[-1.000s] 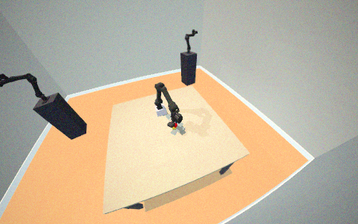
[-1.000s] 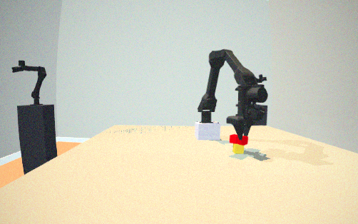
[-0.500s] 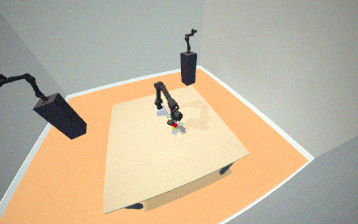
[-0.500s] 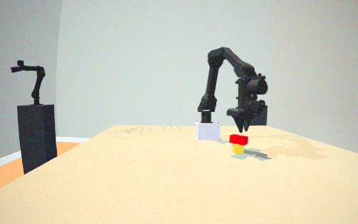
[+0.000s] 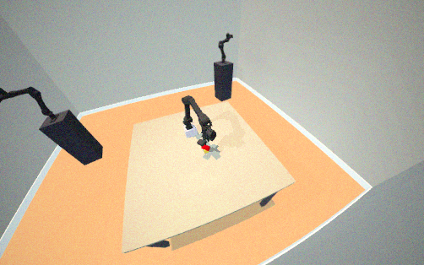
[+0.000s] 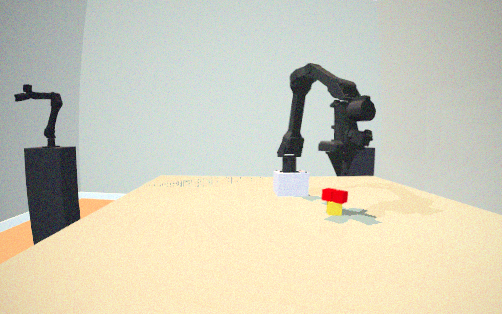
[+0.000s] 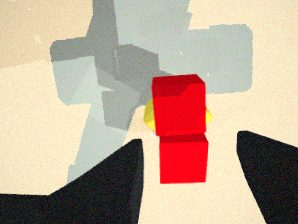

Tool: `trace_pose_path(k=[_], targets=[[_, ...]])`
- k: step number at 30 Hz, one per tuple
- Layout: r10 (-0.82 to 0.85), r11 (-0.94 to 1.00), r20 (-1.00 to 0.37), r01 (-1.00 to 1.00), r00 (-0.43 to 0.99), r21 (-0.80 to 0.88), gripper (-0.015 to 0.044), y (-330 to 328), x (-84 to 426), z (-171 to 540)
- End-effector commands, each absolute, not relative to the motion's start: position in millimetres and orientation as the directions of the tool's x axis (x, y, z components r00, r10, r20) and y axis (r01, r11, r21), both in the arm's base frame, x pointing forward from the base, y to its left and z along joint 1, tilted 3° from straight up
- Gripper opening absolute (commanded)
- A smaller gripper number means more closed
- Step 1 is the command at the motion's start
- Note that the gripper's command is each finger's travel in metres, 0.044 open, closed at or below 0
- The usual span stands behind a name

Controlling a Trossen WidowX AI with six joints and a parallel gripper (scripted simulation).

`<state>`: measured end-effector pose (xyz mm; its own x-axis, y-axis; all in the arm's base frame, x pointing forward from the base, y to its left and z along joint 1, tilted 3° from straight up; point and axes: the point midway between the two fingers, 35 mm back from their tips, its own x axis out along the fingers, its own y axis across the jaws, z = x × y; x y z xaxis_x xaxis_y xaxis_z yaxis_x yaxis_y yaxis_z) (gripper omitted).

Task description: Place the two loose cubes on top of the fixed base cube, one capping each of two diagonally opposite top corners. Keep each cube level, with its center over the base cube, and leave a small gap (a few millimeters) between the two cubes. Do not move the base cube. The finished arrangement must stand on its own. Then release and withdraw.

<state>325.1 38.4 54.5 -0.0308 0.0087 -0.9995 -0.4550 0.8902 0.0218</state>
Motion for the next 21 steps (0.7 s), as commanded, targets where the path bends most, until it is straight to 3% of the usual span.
trace_pose_path(k=[1, 4, 9, 12, 21], targets=[[0.009, 0.89, -0.999, -0.456, -0.032, 0.022, 0.0205, 38.3, 325.3, 57.6], [0.01, 0.89, -1.0, -0.455, -0.028, 0.022, 0.0284, 48.3, 323.6, 56.9], [0.016, 0.89, -0.999, -0.455, -0.03, 0.027, 0.04, 119.5, 298.6, 59.8], [0.018, 0.89, -0.999, -0.455, -0.032, 0.031, 0.04, 150.3, 281.4, 61.0], [0.018, 0.89, -0.999, -0.455, -0.032, 0.031, 0.04, 152.4, 280.0, 61.1]])
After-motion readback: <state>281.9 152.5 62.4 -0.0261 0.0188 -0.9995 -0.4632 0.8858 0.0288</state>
